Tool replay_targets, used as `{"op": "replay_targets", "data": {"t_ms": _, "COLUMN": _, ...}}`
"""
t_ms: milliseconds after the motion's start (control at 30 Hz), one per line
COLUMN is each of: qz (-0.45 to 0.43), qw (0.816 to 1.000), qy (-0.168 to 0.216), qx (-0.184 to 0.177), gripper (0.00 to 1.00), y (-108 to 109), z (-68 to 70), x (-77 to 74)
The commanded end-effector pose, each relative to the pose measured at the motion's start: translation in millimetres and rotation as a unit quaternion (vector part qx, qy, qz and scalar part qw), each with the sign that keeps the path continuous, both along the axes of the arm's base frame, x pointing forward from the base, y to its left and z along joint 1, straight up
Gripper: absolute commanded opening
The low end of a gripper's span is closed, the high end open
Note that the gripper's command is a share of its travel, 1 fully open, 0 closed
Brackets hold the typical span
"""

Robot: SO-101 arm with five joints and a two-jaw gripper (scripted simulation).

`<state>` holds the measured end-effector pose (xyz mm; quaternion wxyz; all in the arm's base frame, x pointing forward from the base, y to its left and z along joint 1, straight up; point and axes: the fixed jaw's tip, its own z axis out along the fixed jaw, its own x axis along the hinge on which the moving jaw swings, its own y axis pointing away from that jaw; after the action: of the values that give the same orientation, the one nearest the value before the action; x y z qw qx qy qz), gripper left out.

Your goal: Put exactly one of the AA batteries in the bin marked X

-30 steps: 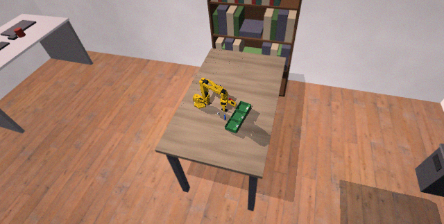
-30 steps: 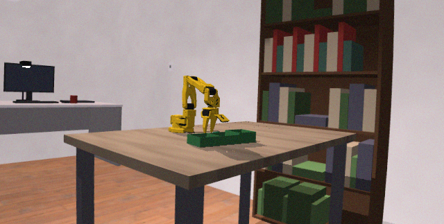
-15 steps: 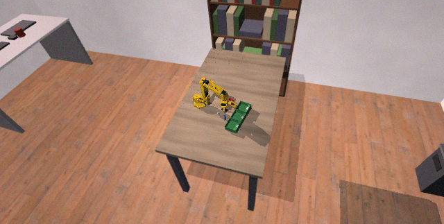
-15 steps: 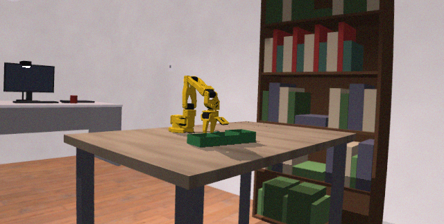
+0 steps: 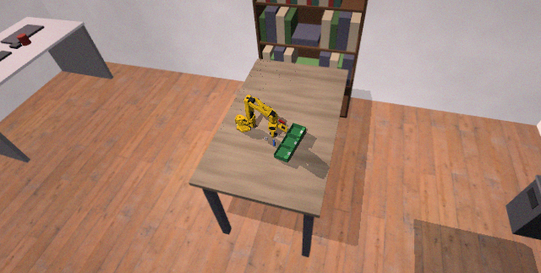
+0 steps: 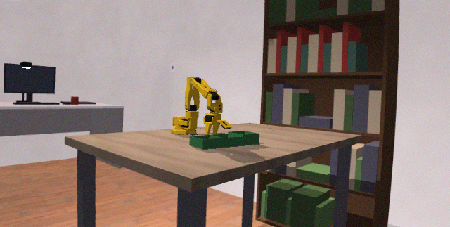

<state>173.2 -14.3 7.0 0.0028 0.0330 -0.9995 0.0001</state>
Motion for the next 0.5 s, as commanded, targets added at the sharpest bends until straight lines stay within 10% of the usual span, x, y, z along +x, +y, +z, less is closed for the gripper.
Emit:
{"op": "replay_targets", "data": {"t_ms": 0, "qz": 0.0, "qw": 1.0, "qy": -0.008, "qx": 0.0, "gripper": 0.21, "y": -1.5, "z": 1.3, "x": 2.1}}
{"op": "replay_targets", "data": {"t_ms": 467, "qz": 0.0, "qw": 1.0, "qy": -0.008, "qx": 0.0, "gripper": 0.2, "y": -1.5, "z": 1.3, "x": 2.1}}
